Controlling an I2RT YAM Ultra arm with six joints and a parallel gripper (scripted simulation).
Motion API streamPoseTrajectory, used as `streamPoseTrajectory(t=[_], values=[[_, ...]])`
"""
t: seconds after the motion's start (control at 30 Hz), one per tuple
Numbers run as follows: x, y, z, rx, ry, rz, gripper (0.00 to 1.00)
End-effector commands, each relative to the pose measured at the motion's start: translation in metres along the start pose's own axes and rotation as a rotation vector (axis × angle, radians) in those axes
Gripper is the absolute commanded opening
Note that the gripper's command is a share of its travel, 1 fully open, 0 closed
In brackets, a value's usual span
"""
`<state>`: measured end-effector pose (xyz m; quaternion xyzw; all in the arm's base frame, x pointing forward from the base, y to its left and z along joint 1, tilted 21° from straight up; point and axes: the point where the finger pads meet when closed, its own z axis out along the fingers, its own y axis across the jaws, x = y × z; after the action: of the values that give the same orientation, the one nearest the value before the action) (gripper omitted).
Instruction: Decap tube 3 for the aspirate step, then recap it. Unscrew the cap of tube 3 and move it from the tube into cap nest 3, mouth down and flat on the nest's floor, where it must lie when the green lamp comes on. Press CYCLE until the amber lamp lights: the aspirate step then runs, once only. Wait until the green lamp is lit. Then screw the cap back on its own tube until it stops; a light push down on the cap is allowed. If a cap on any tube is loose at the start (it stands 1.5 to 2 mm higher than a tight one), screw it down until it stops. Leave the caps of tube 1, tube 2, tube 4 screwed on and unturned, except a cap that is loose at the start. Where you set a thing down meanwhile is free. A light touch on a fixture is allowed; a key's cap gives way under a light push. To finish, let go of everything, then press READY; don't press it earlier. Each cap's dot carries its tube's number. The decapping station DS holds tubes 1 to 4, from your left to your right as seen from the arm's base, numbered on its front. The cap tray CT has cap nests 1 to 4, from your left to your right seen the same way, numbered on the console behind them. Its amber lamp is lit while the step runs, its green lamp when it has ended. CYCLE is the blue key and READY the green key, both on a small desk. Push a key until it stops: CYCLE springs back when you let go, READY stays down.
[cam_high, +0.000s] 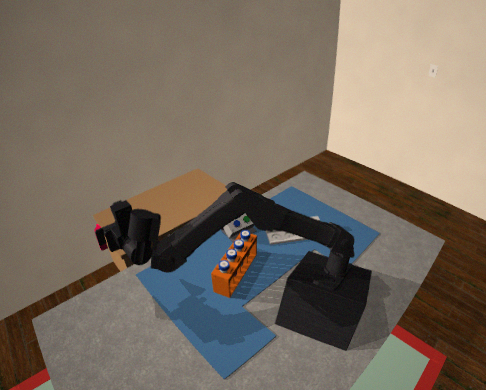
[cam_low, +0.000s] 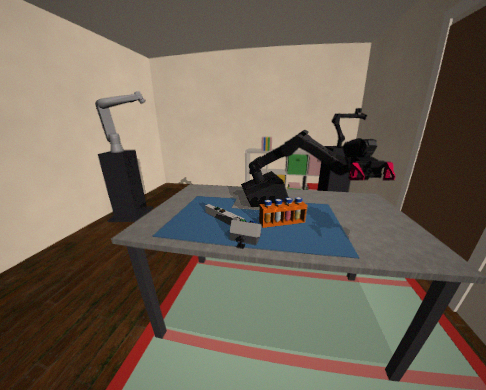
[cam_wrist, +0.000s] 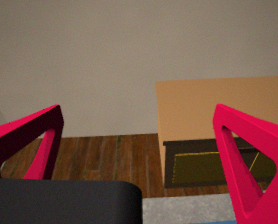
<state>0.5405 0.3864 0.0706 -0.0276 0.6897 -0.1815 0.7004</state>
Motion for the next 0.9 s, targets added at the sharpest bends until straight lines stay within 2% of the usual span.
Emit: streamPoseTrajectory(t=[0.0, 0.53, 0.57, 0.87], values=[[-0.0095, -0.0002, -0.0008, -0.001, -0.01, 0.017, 1.0], [-0.0095, -0.0002, -0.0008, -0.001, -0.01, 0.017, 1.0], [-0.0095, -0.0002, -0.0008, -0.001, -0.01, 0.017, 0.49], [-0.0095, -0.0002, -0.0008, -0.001, -0.01, 0.017, 0.49]])
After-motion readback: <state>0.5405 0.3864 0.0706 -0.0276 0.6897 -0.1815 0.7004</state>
